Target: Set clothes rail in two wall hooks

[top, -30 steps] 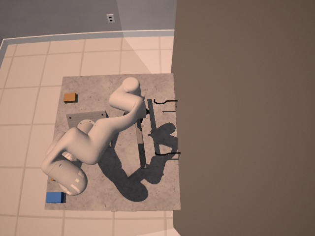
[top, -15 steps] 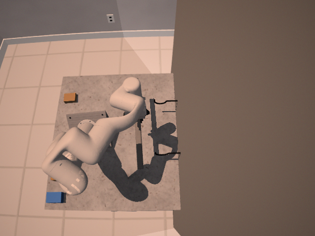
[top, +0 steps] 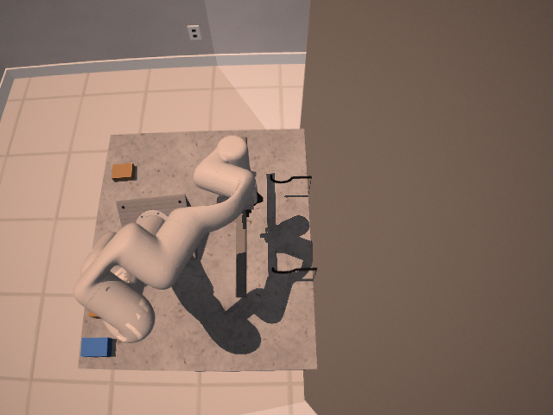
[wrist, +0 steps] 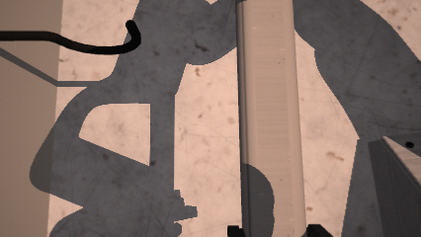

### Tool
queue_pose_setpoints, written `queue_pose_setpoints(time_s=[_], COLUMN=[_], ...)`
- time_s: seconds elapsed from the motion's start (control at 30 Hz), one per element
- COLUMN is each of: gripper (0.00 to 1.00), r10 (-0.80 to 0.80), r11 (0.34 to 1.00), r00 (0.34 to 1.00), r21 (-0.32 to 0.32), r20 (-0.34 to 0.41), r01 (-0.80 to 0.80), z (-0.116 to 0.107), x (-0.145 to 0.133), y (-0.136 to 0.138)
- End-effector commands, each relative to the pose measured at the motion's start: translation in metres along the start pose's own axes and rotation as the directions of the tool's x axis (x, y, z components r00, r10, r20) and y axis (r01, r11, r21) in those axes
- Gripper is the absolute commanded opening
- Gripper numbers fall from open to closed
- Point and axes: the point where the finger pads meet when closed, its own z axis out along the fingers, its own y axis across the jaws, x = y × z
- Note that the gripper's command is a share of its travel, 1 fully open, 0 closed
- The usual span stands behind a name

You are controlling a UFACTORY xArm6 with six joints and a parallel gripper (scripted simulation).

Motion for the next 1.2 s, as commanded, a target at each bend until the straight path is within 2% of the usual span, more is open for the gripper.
queue_pose_setpoints(time_s=[0.0,0.5,1.17], gripper=[0.0,0.0,0.0], r10=[0.003,0.003,0.004], r11=[1.0,1.0,1.0], r00=[1.0,1.0,1.0], r21=[0.002,0.002,0.002], r20=[0.003,0.003,0.003], r01=[-0.003,-0.003,-0.004], z=[-0.001,-0.001,-0.001], x=[0.0,0.0,0.0], y=[-0.001,-0.001,-0.037])
